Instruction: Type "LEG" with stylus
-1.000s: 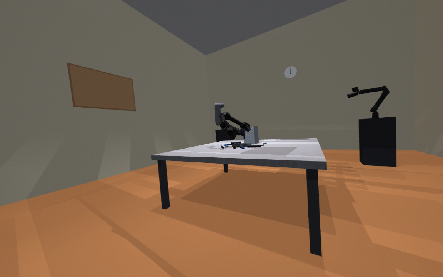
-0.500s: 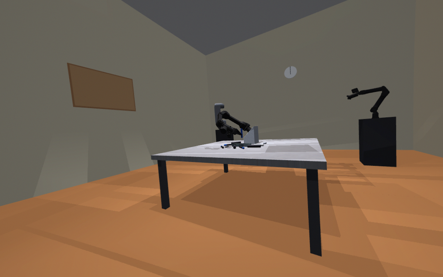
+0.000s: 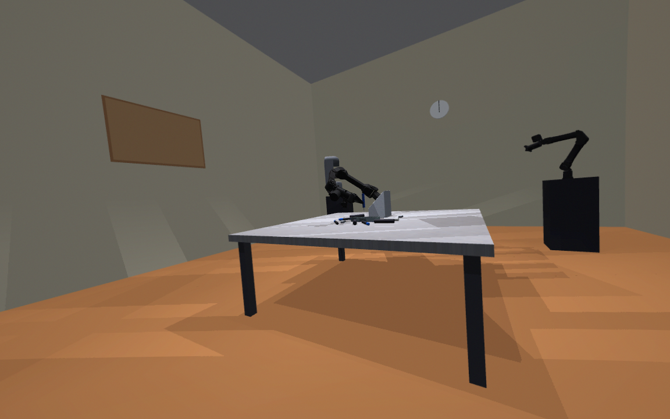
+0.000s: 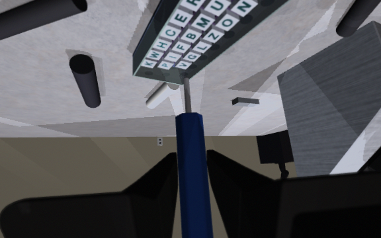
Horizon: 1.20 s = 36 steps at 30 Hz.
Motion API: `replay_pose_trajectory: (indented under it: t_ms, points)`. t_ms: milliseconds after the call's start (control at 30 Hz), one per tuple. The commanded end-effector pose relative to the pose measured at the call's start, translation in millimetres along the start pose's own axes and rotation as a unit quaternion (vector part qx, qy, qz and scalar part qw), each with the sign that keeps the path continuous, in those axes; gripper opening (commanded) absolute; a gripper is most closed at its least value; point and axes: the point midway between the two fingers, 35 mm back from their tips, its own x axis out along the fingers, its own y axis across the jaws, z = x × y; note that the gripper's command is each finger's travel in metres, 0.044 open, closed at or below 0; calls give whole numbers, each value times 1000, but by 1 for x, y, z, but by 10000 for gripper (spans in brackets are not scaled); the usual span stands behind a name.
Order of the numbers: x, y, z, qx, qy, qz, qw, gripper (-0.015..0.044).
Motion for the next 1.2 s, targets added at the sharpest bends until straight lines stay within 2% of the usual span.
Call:
replay_pose_trajectory:
  t_ms: [0,400,700,800,1167]
  points:
    - [1,0,0,2,2,2,1000,0]
    - [17,0,28,2,2,2,1000,0]
    - [17,0,29,2,2,2,1000,0]
    - [18,1,30,2,2,2,1000,79]
    - [18,1,30,2,2,2,1000,81]
